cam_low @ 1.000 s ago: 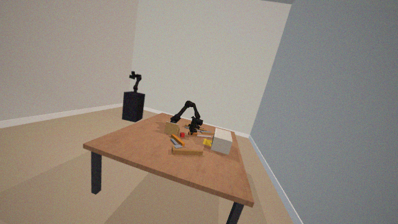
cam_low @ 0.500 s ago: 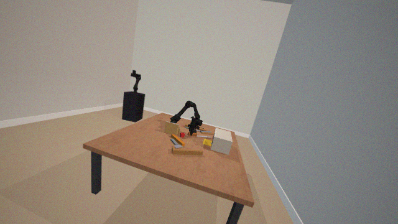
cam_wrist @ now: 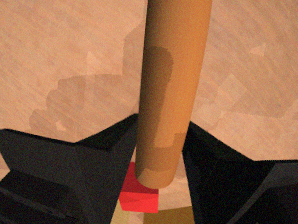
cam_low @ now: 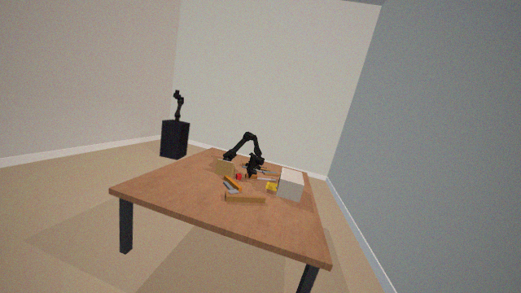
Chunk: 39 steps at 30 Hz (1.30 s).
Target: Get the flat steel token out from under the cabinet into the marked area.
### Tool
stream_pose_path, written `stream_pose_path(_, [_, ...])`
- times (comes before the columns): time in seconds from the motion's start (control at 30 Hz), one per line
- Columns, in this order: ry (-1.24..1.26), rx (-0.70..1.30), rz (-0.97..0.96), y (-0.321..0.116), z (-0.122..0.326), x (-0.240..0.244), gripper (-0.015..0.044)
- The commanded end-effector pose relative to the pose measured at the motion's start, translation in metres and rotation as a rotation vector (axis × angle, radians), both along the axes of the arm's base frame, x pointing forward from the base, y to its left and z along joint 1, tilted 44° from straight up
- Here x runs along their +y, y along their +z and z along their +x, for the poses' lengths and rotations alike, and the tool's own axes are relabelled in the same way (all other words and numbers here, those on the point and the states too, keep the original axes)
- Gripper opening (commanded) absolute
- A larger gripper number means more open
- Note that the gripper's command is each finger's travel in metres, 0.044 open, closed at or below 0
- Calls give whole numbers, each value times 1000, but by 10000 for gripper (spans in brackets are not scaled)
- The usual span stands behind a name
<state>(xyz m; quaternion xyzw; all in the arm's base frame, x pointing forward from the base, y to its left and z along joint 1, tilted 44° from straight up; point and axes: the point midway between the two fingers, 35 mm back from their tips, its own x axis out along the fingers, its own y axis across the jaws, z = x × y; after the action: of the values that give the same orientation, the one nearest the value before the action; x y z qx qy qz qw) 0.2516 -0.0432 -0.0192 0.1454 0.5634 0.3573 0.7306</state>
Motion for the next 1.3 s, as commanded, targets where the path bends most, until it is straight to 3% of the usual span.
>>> stream_pose_path(0.0, [-10, -20, -5, -1, 2, -8, 0])
stream_pose_path(1.27, [-10, -20, -8, -34, -10, -41, 0])
